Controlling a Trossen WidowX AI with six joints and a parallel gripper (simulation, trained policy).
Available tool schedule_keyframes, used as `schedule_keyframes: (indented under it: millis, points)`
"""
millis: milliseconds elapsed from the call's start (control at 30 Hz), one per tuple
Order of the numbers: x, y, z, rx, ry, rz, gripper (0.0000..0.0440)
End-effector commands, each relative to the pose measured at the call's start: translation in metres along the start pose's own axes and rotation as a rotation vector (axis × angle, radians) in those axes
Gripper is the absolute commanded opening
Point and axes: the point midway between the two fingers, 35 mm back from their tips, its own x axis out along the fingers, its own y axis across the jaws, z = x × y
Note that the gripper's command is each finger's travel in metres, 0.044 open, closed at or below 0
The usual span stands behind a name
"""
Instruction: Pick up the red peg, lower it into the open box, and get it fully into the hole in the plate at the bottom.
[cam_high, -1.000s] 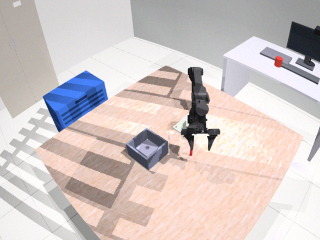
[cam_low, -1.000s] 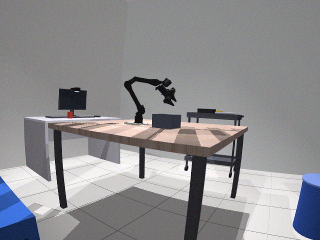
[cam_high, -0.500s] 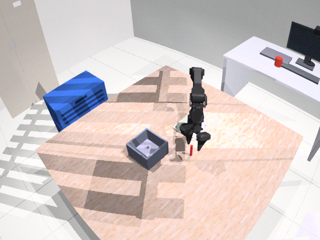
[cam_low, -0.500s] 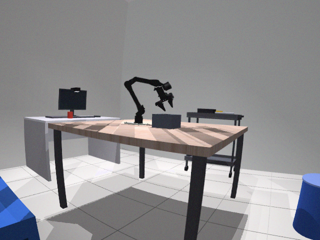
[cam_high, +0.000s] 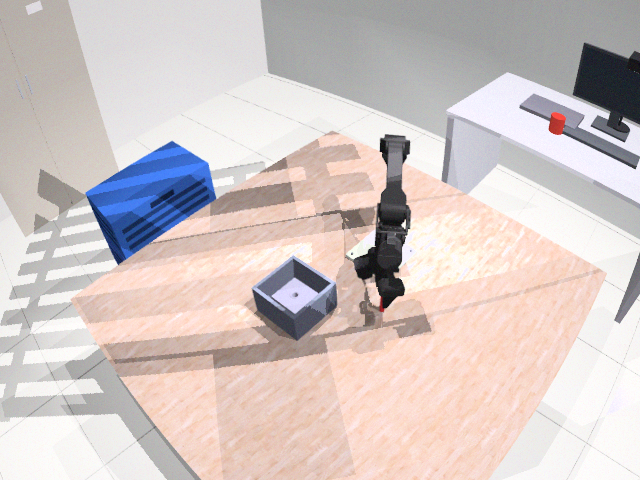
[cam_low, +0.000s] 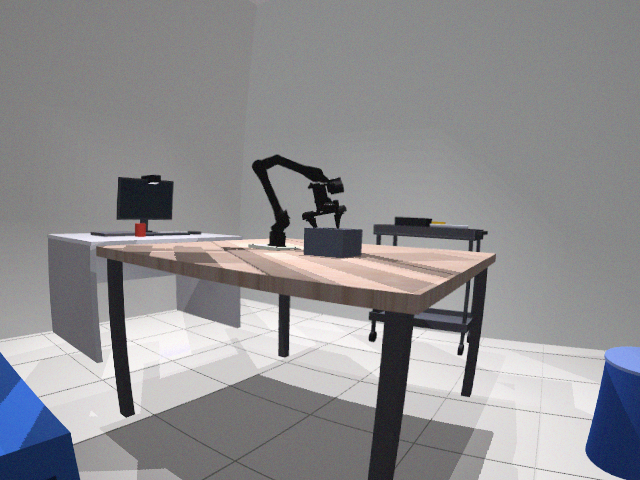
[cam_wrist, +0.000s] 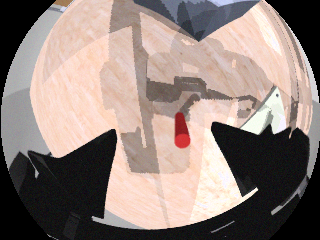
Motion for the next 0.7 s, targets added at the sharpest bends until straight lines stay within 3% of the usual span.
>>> schedule_keyframes:
  millis: [0,200,267,667]
  points:
    - [0.021,-0.010,-0.003,0.074,0.001,-0.034,0.0440]
    - [0.045,-0.015,-0.006,0.154,-0.001,-0.031,0.0438]
    - [0.050,-0.017,-0.007,0.180,-0.001,-0.030,0.0420]
    - [0.059,-0.024,-0.011,0.270,0.065,-0.063,0.0111]
